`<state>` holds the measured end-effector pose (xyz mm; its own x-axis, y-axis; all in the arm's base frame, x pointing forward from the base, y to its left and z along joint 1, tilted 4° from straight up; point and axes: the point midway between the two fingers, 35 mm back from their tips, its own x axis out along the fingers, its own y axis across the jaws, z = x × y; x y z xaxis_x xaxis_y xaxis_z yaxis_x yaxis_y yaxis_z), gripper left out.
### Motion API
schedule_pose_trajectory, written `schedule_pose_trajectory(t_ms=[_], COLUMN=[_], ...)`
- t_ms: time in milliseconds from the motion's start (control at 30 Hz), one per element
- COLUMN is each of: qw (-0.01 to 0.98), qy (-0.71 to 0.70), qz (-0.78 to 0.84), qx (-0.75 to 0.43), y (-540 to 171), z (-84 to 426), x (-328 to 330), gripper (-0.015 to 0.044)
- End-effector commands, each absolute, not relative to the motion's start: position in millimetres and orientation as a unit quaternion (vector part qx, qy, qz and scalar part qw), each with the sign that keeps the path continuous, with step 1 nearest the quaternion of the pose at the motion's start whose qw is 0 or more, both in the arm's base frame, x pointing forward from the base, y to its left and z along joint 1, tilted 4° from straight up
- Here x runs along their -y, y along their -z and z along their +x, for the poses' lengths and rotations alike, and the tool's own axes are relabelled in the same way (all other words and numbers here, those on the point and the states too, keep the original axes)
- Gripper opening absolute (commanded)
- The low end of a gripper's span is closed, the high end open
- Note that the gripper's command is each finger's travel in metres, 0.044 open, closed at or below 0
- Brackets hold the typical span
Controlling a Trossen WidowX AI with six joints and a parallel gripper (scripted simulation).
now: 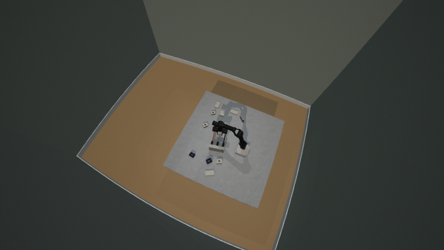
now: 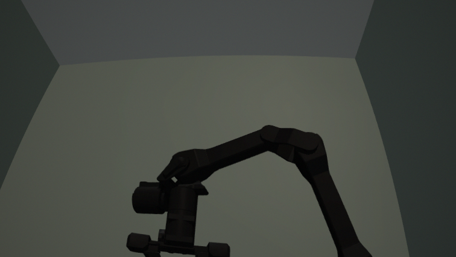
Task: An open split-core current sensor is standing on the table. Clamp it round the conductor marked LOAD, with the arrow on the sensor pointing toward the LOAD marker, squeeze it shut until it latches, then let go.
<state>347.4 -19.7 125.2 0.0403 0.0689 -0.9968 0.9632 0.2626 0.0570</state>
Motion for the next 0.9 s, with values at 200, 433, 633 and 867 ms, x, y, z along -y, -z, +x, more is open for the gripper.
schedule_pose_trajectory(t_ms=[200,433,633,867], qw=[0.559,0.559,0.558,0.555], qy=[0.4,0.4,0.402,0.407], qz=[0.457,0.457,0.456,0.453], qx=[-0.565,-0.565,-0.565,-0.567], y=[-126.2,-126.2,-116.5,-95.5], z=[347.7,347.7,348.2,348.2], x=[19.7,19.7,18.3,15.2], gripper=[0.0341,0.044,0.044,0.044])
